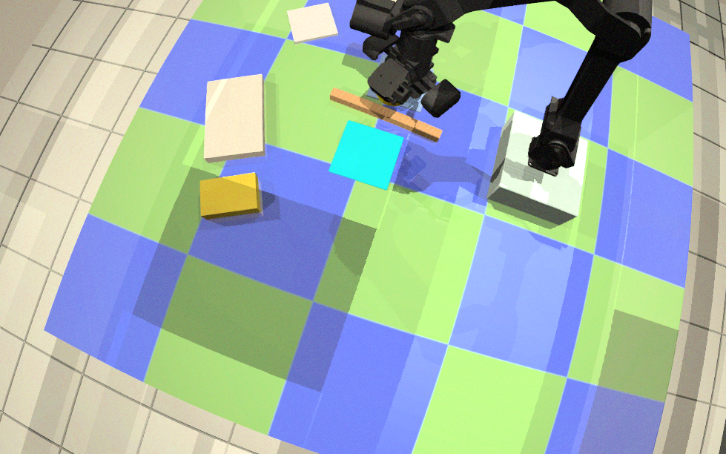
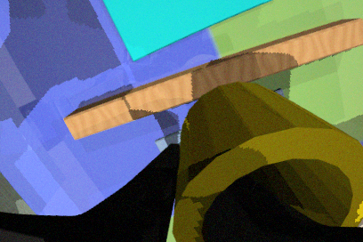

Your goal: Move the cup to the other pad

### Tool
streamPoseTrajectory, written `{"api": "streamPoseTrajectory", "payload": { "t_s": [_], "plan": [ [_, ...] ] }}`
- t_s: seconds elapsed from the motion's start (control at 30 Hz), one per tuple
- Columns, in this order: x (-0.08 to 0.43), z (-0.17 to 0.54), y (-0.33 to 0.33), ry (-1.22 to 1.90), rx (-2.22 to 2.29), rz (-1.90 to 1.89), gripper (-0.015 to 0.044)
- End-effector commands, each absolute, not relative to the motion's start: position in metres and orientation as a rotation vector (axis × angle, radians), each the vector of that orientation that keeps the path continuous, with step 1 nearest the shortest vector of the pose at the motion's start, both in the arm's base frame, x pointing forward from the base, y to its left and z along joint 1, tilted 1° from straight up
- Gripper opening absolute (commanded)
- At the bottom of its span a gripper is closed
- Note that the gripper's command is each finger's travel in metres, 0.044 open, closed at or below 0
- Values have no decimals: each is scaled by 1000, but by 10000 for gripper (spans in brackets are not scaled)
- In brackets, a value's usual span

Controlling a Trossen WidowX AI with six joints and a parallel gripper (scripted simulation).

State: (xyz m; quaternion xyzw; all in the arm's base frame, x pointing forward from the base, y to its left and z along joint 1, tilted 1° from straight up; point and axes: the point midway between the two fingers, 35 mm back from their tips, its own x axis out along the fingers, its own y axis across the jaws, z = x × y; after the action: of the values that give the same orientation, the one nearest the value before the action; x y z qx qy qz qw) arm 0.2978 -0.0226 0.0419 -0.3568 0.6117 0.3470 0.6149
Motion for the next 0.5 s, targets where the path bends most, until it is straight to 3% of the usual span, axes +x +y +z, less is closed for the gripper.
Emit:
{"api": "streamPoseTrajectory", "payload": {
  "t_s": [0.0,0.47],
  "plan": [
    [299,42,-12,1408,-821,798,0],
    [302,43,18,1407,-819,800,0]
  ]
}}
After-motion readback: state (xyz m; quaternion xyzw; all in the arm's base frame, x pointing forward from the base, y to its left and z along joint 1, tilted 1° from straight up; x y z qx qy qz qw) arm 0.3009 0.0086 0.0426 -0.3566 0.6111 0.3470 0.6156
